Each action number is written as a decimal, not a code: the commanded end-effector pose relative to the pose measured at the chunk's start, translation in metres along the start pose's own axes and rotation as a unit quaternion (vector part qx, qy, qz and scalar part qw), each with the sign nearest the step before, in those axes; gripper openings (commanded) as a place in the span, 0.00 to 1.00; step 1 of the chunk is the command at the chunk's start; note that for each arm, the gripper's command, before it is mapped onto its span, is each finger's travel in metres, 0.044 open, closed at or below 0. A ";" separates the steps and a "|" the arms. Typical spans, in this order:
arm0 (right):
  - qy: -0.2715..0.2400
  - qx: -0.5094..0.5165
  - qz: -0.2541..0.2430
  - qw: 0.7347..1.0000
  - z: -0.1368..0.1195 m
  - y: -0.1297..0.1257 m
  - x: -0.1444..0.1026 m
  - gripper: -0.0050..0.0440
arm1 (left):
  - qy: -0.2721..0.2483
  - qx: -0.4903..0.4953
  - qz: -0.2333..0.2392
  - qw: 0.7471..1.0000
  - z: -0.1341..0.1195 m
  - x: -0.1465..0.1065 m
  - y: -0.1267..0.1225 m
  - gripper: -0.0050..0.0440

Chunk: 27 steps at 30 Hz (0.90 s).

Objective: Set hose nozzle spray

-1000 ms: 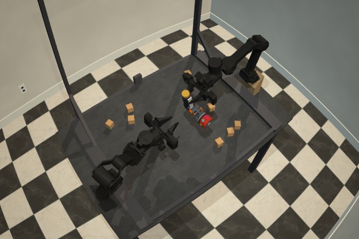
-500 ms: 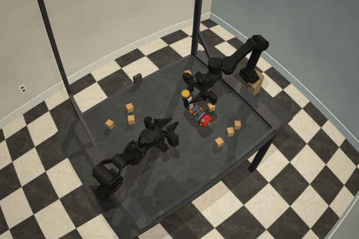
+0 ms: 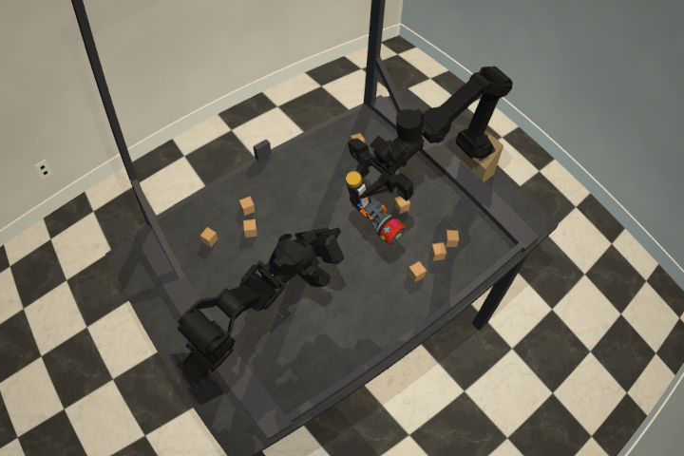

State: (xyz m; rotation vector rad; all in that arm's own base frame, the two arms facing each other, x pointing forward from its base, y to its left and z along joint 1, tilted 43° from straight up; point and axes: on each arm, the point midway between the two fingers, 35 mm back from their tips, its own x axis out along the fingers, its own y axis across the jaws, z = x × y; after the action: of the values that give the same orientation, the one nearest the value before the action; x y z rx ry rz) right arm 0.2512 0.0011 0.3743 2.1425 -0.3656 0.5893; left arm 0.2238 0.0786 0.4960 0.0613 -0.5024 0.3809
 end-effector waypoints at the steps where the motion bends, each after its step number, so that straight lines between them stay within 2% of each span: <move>1: -0.009 -0.090 -0.011 0.996 -0.002 0.002 0.007 0.47 | -0.022 -0.001 0.002 1.000 0.017 -0.004 0.001 0.45; 4: -0.013 -0.146 -0.023 0.989 0.000 -0.001 0.010 0.47 | -0.022 -0.001 0.002 1.000 0.017 -0.004 0.001 0.45; 6: -0.013 -0.146 -0.023 0.989 0.000 -0.001 0.010 0.47 | -0.022 -0.001 0.002 1.000 0.017 -0.004 0.001 0.45; 11: -0.015 -0.235 -0.043 0.971 0.003 -0.007 0.013 0.47 | -0.022 -0.001 0.002 1.000 0.017 -0.004 0.001 0.45; 21: -0.012 -0.408 -0.088 0.909 0.011 -0.018 0.021 0.47 | -0.022 -0.001 0.002 1.000 0.017 -0.004 0.001 0.45; 23: -0.012 -0.408 -0.088 0.909 0.011 -0.018 0.021 0.47 | -0.022 -0.001 0.002 1.000 0.017 -0.004 0.001 0.45; 27: -0.005 -0.471 -0.104 0.876 0.014 -0.022 0.022 0.47 | -0.022 -0.001 0.002 1.000 0.017 -0.004 0.001 0.45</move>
State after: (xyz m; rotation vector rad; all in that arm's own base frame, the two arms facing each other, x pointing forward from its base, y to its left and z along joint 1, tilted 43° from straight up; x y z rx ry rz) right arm 0.2820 0.0019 0.3580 1.3322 -0.3279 0.2217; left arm 0.2238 0.0786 0.4960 0.0613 -0.5024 0.3809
